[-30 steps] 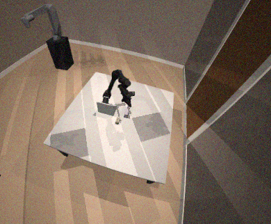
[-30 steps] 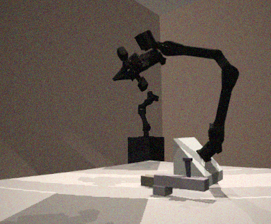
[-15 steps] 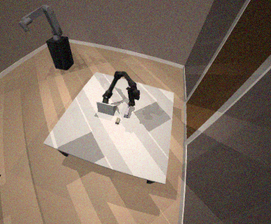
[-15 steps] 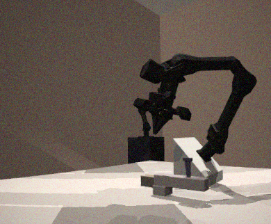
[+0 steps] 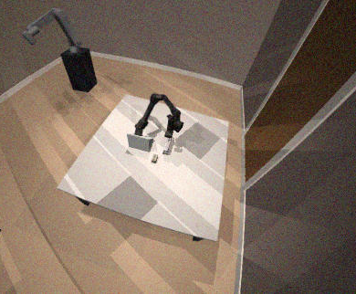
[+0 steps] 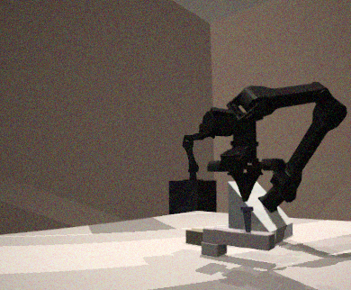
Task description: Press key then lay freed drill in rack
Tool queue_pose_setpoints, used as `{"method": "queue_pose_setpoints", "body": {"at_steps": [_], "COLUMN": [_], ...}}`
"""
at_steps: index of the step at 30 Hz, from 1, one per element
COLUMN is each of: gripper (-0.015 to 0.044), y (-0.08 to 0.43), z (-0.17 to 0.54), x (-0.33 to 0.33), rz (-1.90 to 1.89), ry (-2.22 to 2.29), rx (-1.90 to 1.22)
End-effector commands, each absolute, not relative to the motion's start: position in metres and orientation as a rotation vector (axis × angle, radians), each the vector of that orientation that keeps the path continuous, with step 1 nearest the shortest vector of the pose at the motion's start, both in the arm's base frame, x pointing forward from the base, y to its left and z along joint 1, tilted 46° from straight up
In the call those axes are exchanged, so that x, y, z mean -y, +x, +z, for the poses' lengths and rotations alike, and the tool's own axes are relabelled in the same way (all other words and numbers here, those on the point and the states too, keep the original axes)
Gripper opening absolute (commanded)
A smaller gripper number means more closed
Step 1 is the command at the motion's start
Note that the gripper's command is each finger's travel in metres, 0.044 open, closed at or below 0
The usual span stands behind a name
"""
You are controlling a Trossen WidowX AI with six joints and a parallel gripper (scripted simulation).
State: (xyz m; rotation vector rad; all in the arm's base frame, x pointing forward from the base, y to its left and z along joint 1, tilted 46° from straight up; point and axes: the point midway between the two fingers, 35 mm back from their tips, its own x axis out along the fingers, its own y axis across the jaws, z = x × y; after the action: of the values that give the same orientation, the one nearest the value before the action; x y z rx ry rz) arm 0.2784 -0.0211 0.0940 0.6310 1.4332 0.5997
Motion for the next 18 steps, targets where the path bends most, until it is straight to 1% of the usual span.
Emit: {"method": "queue_pose_setpoints", "body": {"at_steps": [1, 18], "gripper": [0.0000, 0.0000], "y": [0.278, 0.278], "z": [0.092, 0.084], "x": [0.018, 0.007], "rz": [0.600, 0.600], "ry": [0.641, 0.648], "rx": [-1.438, -1.441]}}
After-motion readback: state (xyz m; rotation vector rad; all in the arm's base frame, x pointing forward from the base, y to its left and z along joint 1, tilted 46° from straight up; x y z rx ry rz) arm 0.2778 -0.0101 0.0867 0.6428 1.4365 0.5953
